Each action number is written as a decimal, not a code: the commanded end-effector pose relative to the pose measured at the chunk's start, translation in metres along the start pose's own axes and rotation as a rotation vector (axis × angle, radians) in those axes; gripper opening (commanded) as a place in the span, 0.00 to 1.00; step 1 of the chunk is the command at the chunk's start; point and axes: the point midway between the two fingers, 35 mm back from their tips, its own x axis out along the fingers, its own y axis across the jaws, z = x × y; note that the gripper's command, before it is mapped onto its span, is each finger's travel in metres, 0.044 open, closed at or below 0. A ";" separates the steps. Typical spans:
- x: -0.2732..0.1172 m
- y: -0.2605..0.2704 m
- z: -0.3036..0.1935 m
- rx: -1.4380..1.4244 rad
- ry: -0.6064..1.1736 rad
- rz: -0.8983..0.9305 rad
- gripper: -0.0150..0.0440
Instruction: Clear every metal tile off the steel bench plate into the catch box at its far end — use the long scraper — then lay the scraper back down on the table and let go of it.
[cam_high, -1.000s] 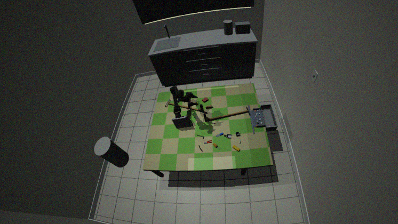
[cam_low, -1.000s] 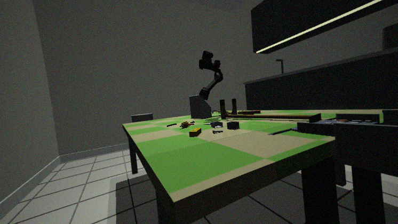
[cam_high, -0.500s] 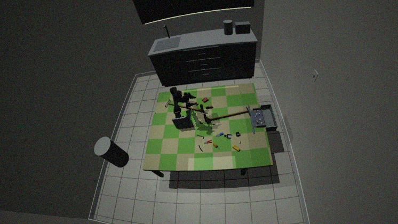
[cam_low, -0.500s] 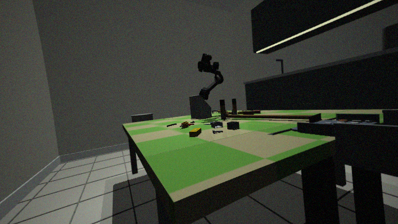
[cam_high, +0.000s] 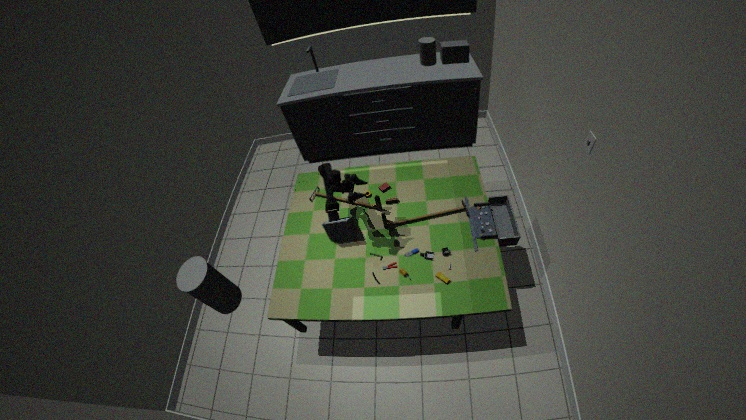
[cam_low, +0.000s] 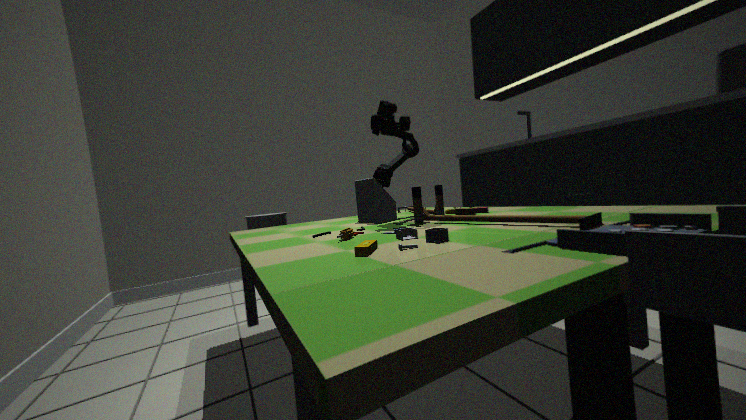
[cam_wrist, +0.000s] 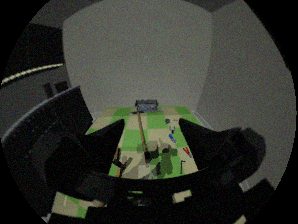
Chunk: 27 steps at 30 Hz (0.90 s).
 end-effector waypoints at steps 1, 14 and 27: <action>0.000 0.001 0.000 0.001 0.000 0.002 1.00; 0.005 0.002 0.002 -0.006 0.015 0.009 1.00; 0.043 0.008 0.012 -0.054 0.112 0.054 1.00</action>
